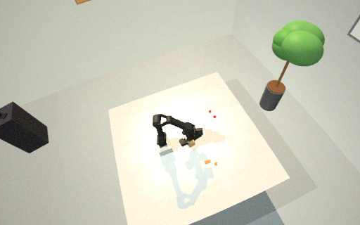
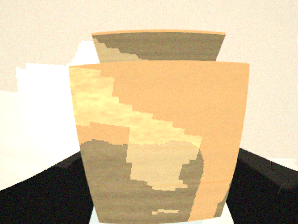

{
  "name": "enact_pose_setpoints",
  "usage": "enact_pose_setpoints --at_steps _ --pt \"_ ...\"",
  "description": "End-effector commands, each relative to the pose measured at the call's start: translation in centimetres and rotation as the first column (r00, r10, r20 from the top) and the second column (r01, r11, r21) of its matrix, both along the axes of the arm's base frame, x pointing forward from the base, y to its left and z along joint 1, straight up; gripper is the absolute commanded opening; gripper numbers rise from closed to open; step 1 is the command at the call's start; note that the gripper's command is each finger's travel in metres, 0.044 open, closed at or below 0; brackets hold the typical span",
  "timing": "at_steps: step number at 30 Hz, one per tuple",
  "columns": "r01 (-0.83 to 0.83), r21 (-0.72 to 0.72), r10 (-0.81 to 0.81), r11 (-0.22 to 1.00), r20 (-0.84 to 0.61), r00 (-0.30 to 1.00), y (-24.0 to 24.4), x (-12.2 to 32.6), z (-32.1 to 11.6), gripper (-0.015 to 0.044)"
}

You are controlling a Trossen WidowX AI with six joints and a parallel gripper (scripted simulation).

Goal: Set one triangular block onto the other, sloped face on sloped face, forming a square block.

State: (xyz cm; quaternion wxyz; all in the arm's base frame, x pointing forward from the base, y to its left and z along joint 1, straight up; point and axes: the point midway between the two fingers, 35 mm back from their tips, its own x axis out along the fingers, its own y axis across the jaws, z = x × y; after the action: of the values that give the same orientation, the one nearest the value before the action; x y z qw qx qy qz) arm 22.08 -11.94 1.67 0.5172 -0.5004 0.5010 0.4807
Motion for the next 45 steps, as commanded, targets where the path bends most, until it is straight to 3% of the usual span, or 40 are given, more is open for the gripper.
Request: enact_pose_setpoints --at_steps 1,45 --pt "0.004 -0.004 -0.004 1.000 0.003 1.000 0.1 0.1 0.0 0.0000" --pt "0.011 -0.008 -0.011 1.000 0.004 1.000 0.5 0.2 -1.4 0.0000"
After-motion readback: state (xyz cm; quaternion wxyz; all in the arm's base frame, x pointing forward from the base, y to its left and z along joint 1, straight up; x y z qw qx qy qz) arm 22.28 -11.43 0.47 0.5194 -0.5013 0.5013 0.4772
